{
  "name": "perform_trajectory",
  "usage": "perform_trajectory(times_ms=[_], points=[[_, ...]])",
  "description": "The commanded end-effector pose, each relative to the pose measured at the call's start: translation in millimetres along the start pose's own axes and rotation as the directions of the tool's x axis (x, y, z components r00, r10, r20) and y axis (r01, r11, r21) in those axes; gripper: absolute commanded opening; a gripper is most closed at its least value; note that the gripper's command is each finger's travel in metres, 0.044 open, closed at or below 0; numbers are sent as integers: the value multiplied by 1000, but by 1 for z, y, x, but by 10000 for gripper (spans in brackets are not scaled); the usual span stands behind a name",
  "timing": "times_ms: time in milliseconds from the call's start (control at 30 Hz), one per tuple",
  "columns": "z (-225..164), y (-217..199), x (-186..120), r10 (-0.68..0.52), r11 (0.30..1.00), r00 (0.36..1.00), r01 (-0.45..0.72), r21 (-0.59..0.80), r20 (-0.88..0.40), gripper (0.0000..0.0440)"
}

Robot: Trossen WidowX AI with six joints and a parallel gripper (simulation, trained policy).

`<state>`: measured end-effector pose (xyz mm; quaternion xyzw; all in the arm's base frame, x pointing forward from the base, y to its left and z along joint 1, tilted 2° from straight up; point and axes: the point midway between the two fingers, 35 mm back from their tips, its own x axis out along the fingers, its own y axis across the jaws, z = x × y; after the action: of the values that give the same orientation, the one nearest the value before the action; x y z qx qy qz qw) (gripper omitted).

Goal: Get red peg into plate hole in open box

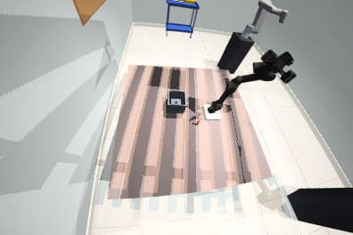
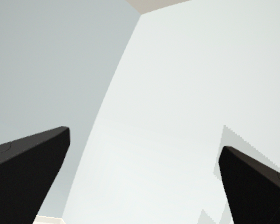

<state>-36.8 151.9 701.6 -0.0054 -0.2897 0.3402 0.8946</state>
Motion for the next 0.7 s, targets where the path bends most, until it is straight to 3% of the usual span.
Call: perform_trajectory(times_ms=[0, 333, 667], points=[[2, 2, 0, -2, 1000, 1000, 2, 8, 11, 423], [1, 34, 27, -62, 994, 984, 46, 96, 168, 440], [-45, 76, 66, 10, 998, 981, -23, 66, 193, 440]])
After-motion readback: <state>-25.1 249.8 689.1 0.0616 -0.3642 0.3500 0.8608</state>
